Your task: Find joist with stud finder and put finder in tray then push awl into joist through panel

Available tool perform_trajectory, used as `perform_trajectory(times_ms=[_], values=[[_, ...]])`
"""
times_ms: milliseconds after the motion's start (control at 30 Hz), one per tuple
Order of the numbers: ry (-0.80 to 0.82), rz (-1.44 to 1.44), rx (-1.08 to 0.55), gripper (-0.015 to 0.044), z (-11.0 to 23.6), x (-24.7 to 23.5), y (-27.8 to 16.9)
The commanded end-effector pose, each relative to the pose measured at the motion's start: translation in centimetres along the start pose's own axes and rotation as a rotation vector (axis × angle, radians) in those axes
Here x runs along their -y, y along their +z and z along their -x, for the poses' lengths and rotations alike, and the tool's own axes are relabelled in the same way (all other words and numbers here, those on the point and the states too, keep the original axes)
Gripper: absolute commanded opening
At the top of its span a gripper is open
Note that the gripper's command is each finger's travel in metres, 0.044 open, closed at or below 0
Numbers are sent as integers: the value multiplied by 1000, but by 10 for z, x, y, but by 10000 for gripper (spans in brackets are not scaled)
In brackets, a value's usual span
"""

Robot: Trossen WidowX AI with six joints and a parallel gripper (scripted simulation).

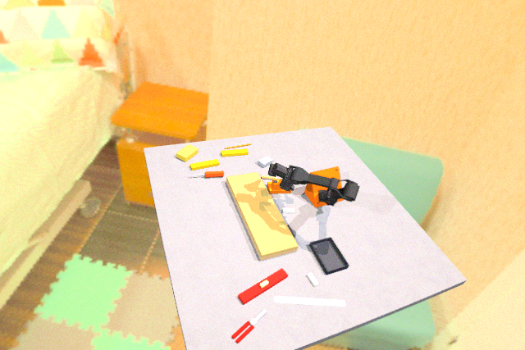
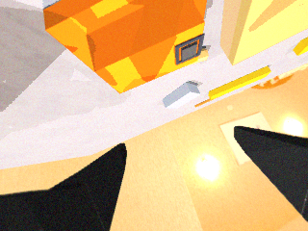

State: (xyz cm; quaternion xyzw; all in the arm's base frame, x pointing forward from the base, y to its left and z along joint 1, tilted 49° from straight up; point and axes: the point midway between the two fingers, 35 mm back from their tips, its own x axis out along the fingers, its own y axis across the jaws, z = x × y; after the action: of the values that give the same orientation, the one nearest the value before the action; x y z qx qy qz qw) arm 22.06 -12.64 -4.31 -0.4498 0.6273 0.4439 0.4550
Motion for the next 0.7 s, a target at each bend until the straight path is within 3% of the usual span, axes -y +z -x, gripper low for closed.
perform_trajectory(times_ms=[0, 100, 200, 367, 667], values=[[87, -447, 306, 440, -20, -5, 6], [199, -836, 548, 440, -29, -6, 7], [267, -1002, 651, 440, -32, -7, 8], [492, -1363, 954, 440, -27, -3, 16], [545, -1433, 1017, 440, -25, -2, 16]])
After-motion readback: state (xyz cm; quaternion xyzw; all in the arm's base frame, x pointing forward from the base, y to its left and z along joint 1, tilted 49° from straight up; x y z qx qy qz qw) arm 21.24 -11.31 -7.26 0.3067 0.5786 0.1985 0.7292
